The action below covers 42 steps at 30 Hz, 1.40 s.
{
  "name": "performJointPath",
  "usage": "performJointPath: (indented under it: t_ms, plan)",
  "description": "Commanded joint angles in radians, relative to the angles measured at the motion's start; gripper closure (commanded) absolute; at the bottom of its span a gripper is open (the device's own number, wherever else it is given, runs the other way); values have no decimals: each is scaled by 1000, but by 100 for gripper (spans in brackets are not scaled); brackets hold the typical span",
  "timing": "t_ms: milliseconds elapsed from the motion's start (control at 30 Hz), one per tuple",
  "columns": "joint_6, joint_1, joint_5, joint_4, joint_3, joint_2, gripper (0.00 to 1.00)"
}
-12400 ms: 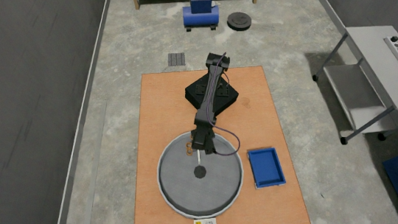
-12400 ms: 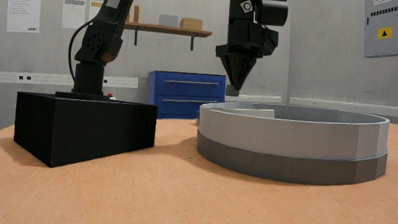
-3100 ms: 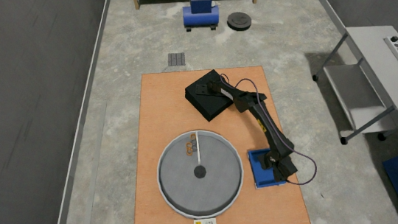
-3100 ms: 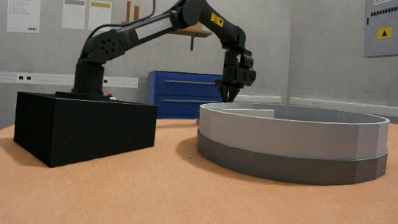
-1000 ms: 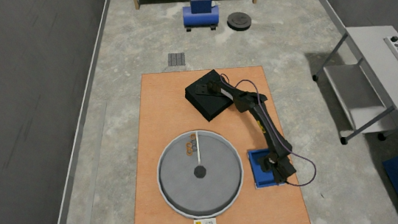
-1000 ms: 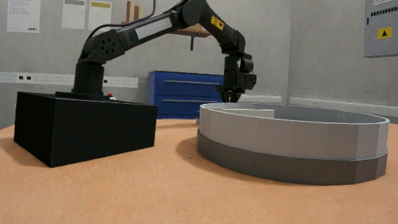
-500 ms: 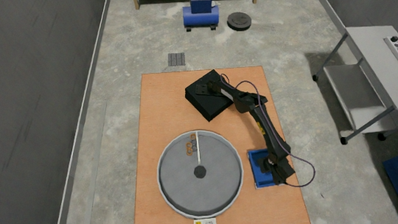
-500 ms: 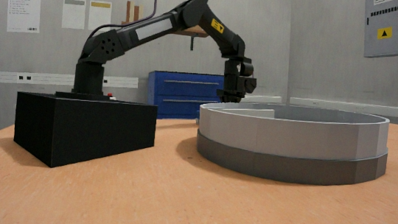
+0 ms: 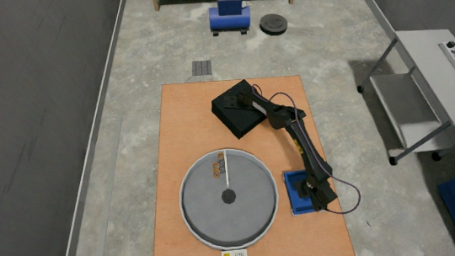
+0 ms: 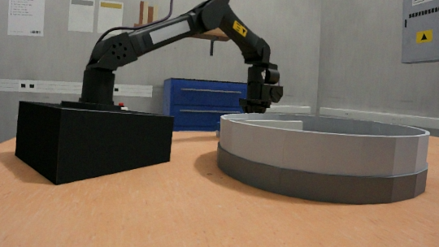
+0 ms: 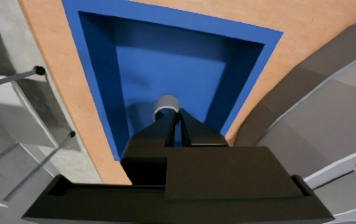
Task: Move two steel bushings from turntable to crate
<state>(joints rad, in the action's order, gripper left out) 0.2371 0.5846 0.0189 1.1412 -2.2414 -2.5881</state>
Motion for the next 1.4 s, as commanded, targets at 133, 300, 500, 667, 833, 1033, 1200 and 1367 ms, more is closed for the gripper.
performJointPath:
  t_ms: [133, 300, 500, 667, 833, 1033, 1200, 1367]
  plan:
    - [7, 12, -13, -13, 19, 7, 100]
    - [7, 12, -13, -13, 19, 7, 100]
    - [7, 12, -13, -13, 19, 7, 100]
    - [7, 12, -13, -13, 19, 7, 100]
    - [8, 13, -13, -24, 31, 22, 100]
    - [10, 14, -13, -51, 63, 30, 100]
    - [9, 14, -13, -61, 57, 34, 100]
    - [9, 14, -13, -62, 57, 34, 100]
